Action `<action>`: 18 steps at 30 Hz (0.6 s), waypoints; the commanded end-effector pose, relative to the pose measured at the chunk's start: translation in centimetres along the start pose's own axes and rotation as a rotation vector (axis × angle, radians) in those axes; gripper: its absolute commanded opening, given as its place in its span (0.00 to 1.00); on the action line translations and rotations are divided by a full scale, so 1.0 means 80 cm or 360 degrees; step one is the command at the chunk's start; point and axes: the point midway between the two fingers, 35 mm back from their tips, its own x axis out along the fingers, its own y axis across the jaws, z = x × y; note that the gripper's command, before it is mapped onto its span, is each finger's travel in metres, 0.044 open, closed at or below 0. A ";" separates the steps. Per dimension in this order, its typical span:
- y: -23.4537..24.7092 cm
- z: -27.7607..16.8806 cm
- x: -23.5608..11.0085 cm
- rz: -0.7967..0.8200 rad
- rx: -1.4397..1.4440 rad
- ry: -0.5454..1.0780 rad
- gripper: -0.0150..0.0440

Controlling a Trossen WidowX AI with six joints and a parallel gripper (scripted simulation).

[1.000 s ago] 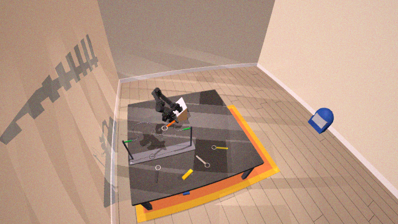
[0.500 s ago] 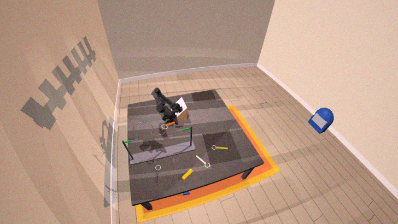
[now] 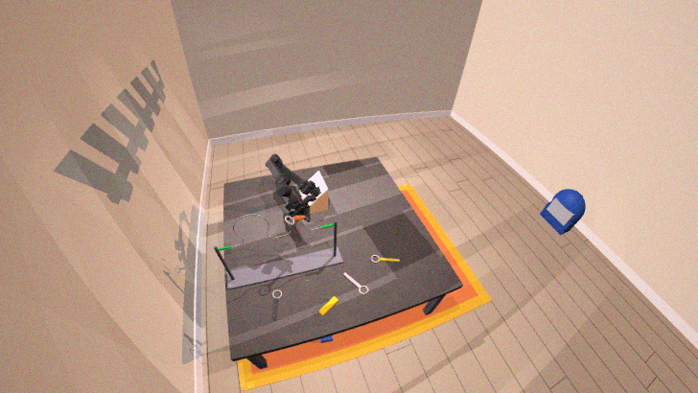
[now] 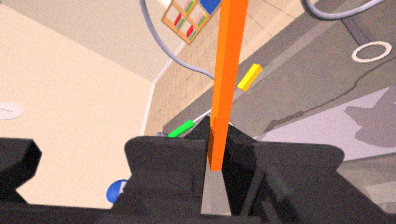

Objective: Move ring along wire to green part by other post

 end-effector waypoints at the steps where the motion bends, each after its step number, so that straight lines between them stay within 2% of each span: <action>1: -0.005 0.000 0.001 -0.0058 -0.0117 -0.0014 0.00; 18: -0.032 0.005 0.001 -0.0334 -0.0616 -0.0078 0.00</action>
